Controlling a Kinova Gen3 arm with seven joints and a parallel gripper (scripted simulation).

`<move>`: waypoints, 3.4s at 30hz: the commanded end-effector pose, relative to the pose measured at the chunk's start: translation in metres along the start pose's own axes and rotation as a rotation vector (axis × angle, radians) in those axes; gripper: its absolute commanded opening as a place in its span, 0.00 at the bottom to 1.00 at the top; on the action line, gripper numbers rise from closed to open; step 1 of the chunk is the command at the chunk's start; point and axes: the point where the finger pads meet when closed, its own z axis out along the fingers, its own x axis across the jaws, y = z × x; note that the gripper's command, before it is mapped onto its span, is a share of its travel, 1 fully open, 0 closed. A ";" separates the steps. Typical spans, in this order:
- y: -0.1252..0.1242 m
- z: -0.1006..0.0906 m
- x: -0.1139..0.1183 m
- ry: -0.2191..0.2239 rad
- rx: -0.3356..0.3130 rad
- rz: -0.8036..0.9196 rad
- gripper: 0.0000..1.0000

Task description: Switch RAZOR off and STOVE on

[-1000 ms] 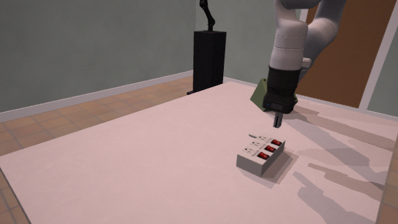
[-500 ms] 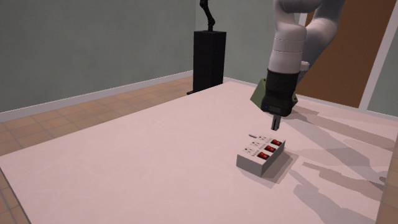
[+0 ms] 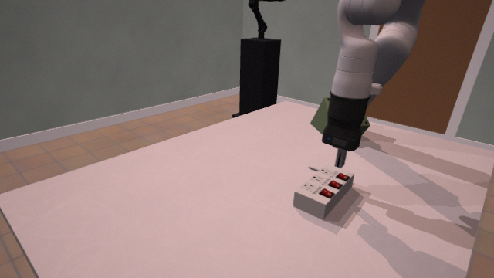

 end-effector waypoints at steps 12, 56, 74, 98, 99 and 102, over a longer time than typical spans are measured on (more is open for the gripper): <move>-0.004 0.016 0.005 0.010 0.011 -0.008 0.00; -0.005 0.018 0.005 0.010 0.015 -0.009 0.00; -0.004 0.019 0.005 0.010 0.012 -0.009 0.00; -0.004 0.028 0.005 0.011 0.013 -0.008 0.00; -0.004 0.028 0.005 0.011 0.014 -0.008 0.00; -0.005 0.028 0.006 0.011 0.014 -0.008 0.00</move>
